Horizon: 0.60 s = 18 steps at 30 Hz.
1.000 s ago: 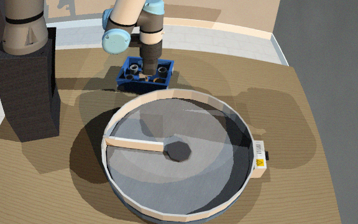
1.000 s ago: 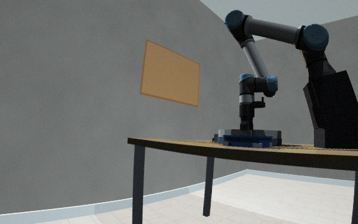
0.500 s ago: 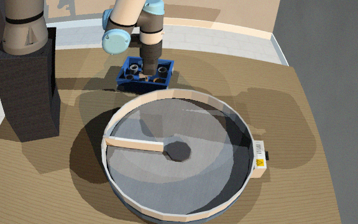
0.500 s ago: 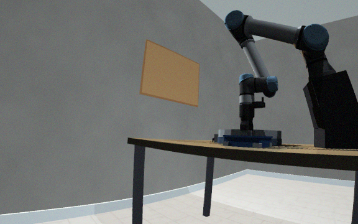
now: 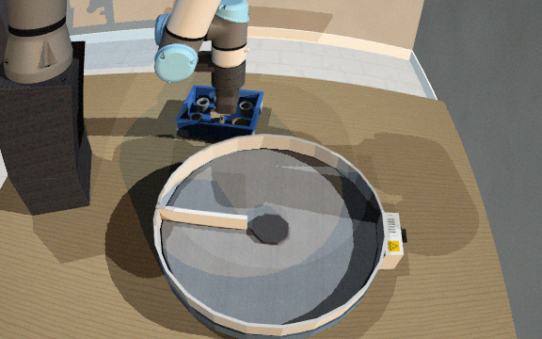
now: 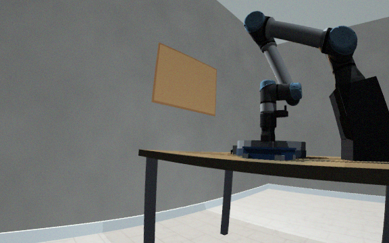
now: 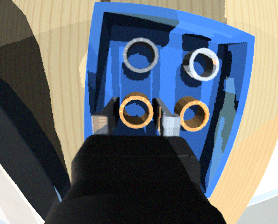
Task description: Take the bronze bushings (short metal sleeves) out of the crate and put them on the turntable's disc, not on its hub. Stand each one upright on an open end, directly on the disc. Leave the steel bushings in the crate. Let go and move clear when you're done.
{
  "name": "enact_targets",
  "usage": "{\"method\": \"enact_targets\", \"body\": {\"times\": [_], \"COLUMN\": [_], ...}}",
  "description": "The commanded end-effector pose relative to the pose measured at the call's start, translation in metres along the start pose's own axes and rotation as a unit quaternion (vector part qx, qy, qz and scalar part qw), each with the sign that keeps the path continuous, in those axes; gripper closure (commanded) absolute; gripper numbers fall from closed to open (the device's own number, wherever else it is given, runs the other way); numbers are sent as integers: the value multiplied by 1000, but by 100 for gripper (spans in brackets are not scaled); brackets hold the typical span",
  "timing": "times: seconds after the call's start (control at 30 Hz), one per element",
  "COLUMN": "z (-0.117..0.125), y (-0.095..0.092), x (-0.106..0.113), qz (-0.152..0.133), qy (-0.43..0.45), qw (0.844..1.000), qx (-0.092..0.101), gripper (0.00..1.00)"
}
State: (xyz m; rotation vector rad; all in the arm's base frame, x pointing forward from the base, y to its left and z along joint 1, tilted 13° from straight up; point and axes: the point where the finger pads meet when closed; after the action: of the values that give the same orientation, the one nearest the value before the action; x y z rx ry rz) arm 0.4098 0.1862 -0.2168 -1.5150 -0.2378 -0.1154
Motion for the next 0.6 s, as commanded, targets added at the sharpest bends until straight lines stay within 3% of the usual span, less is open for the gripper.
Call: {"method": "enact_targets", "body": {"times": [0.0, 0.07, 0.1, 0.57], "z": [0, 0, 0, 0], "y": [0, 0, 0, 0], "x": [0, 0, 0, 0], "qz": [-1, -1, -1, -1], "qy": [0, 0, 0, 0], "qw": [1000, 1000, 1000, 1000], "qx": [0, 0, 0, 0], "gripper": [24, 24, 100, 100]}}
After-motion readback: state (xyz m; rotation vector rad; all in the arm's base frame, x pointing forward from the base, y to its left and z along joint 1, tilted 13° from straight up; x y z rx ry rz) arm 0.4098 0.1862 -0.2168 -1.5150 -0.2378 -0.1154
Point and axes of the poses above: the point where the finger pads meet when closed, its own y axis out along the fingers, its own z axis across the jaws, x = y × z, and after that the axes turned 10 degrees about -y, right-handed
